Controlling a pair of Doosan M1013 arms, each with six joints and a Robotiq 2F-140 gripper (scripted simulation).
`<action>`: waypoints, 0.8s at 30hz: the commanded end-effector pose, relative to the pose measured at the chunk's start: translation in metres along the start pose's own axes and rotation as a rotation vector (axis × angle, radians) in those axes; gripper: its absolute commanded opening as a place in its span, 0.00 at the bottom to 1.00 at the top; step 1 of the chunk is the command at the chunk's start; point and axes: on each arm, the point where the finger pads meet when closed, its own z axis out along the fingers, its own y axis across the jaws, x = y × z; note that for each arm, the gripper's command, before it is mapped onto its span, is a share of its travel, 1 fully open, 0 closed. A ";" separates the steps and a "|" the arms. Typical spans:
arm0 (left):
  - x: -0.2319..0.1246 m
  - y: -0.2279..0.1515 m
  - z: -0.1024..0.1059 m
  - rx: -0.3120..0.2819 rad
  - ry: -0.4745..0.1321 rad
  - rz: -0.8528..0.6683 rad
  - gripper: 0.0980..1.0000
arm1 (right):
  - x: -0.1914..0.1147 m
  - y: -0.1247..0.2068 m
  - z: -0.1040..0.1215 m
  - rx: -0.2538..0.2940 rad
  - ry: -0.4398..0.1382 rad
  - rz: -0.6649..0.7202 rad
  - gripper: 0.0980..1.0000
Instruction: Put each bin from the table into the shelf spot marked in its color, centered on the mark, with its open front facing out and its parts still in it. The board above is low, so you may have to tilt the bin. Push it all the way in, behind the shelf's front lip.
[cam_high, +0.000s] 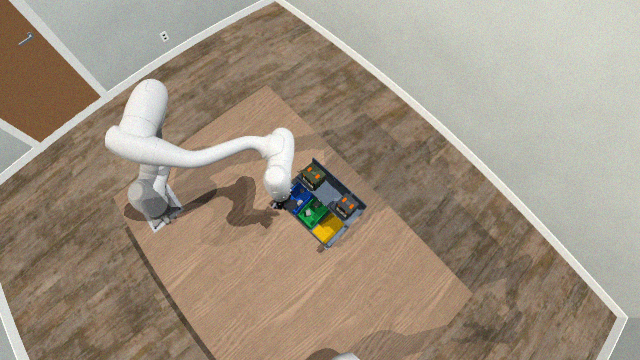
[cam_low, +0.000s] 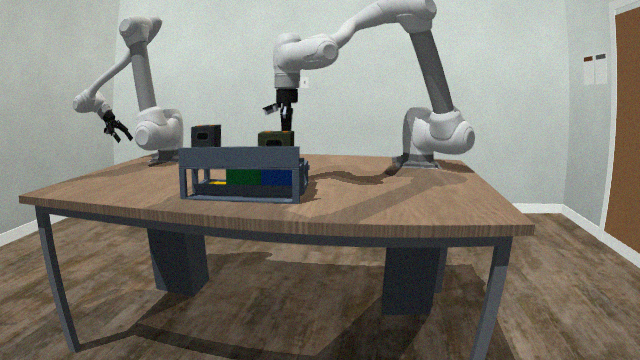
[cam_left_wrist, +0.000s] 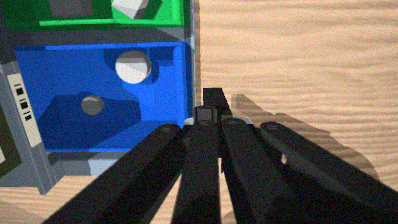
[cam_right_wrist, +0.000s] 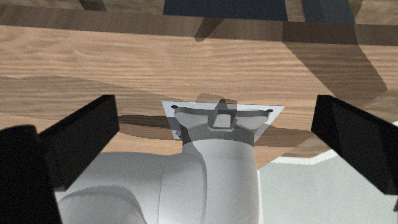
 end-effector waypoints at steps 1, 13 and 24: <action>0.000 0.000 -0.007 0.001 0.001 0.000 0.00 | 0.000 0.000 0.000 0.000 0.001 0.000 1.00; 0.000 0.000 -0.016 0.001 0.001 0.000 0.00 | 0.000 0.000 0.000 0.000 0.001 0.000 1.00; 0.000 0.000 -0.016 0.001 0.001 0.000 0.00 | 0.000 0.000 0.000 0.000 0.001 0.000 1.00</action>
